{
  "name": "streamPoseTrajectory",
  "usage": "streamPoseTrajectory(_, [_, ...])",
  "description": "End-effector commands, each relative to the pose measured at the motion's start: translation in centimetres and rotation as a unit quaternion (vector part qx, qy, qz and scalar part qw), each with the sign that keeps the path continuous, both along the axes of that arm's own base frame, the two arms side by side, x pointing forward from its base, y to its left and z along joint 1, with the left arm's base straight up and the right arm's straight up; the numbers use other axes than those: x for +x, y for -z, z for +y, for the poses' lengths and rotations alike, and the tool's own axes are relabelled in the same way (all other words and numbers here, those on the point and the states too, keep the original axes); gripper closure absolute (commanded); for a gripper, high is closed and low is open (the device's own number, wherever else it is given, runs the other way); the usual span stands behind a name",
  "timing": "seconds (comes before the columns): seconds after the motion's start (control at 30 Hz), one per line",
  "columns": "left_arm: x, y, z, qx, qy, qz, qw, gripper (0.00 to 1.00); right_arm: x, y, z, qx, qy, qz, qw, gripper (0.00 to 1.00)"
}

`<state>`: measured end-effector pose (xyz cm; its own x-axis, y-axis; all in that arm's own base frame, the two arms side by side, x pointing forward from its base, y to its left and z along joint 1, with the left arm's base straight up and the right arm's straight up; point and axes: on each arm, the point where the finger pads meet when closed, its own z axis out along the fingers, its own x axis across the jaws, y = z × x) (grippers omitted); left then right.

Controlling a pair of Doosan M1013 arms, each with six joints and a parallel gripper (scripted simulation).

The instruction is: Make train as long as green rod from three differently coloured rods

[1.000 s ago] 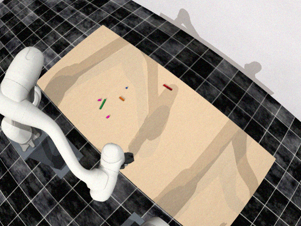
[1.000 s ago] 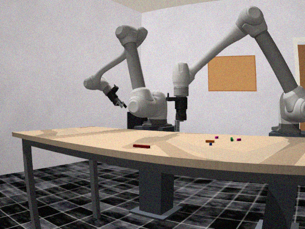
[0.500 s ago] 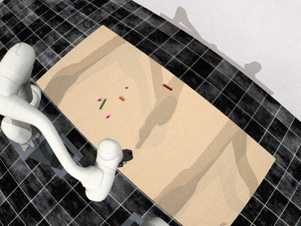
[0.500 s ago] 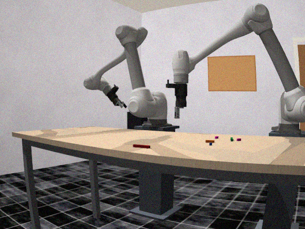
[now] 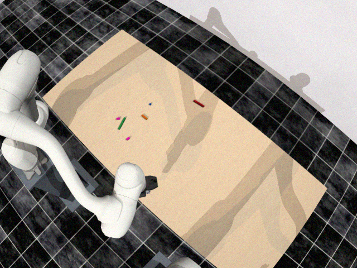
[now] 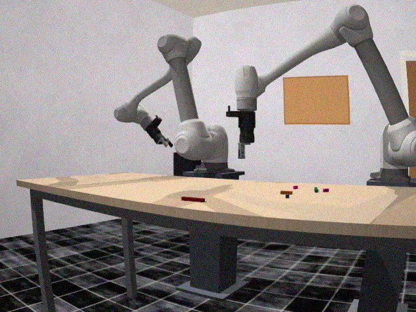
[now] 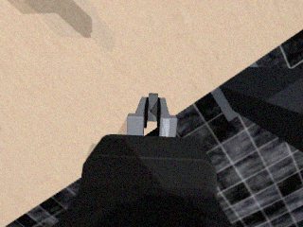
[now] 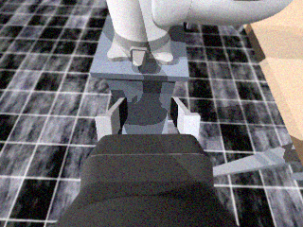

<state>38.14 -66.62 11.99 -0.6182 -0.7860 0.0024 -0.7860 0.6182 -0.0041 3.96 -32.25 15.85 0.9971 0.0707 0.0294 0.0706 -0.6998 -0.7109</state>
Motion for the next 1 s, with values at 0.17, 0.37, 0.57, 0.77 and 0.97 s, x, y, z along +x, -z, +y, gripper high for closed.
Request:
streamPoseTrajectory(0.17, [7.2,-0.1,3.1,0.003,0.055,0.002,0.998,0.76,0.2,0.0,0.0,-0.003,0.004,-0.004,1.0,0.0])
streamPoseTrajectory(0.37, [10.9,-0.1,5.1,0.002,0.086,0.002,0.996,0.76,0.2,0.0,0.0,-0.003,0.004,-0.004,1.0,0.0])
streamPoseTrajectory(0.57, [15.0,-0.1,7.6,0.002,0.12,0.002,0.993,0.76,0.2,0.0,0.0,-0.003,0.004,-0.004,1.0,0.0])
streamPoseTrajectory(0.77, [18.2,-0.1,9.9,0.002,0.147,0.002,0.989,0.76,0.2,0.0,0.0,-0.003,0.004,-0.004,1.0,0.0])
streamPoseTrajectory(0.97, [22.1,-0.2,13.2,0.002,0.183,0.002,0.983,0.76,0.2,0.0,0.0,-0.003,0.004,-0.004,1.0,0.0])
